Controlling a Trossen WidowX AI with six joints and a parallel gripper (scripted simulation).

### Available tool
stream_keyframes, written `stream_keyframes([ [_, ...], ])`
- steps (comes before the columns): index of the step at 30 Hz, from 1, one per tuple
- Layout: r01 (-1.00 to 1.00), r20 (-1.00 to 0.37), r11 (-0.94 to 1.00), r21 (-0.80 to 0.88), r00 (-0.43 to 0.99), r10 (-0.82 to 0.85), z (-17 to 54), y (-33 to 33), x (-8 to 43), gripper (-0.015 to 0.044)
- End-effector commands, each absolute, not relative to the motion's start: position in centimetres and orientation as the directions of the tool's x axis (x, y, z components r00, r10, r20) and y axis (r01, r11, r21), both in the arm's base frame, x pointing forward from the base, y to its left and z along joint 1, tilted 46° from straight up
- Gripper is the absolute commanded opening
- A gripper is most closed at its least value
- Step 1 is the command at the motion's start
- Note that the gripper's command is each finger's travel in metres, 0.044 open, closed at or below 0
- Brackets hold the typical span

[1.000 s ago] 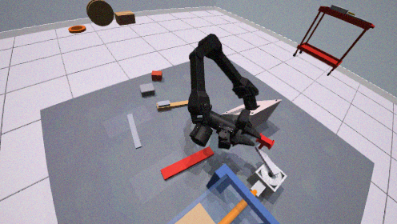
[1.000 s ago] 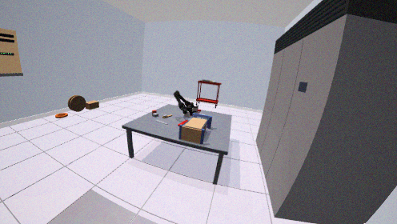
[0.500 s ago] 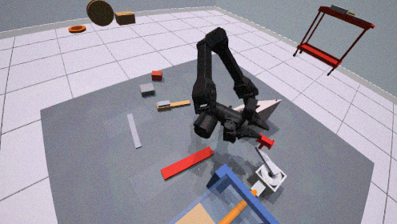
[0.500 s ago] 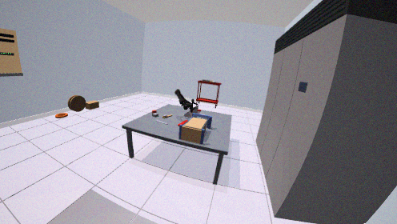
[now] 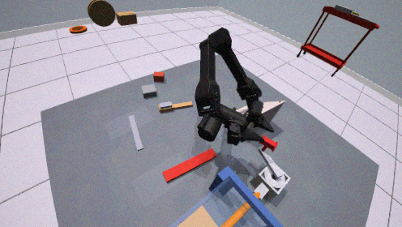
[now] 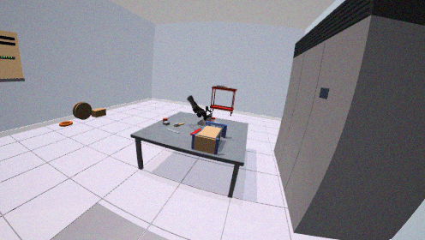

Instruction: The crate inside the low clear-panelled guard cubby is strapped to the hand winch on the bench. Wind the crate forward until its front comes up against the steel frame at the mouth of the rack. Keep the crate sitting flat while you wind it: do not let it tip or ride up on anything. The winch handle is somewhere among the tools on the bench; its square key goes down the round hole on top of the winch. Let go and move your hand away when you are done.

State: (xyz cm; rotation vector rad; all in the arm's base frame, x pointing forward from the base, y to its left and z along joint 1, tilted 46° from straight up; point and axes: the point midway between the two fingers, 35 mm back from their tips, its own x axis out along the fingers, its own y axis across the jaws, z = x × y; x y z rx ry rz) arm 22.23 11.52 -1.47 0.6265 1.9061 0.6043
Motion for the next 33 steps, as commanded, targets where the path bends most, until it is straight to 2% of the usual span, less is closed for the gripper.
stream_keyframes([
  [1,0.022,-0.726,0.843,0.537,-0.497,0.475,-2.7,13.0,21.8,0.0371],
  [4,-0.159,-0.778,0.904,0.396,-0.582,0.238,-3.8,14.2,21.3,0.044],
  [9,-0.49,-0.805,0.848,0.201,-0.576,-0.142,-5.0,16.8,20.5,0.044],
  [13,-0.696,-0.79,0.717,0.039,-0.46,-0.405,-5.4,18.5,20.3,0.044],
  [17,-0.842,-0.744,0.524,-0.13,-0.266,-0.613,-5.2,20.5,20.5,0.044],
  [20,-0.88,-0.72,0.437,-0.188,-0.179,-0.67,-5.1,21.4,20.5,0.044],
  [30,-0.877,-0.72,0.44,-0.192,-0.179,-0.67,-5.2,21.3,20.5,0.044],
  [33,-0.877,-0.72,0.44,-0.193,-0.178,-0.671,-7.4,19.5,20.1,0.044],
])
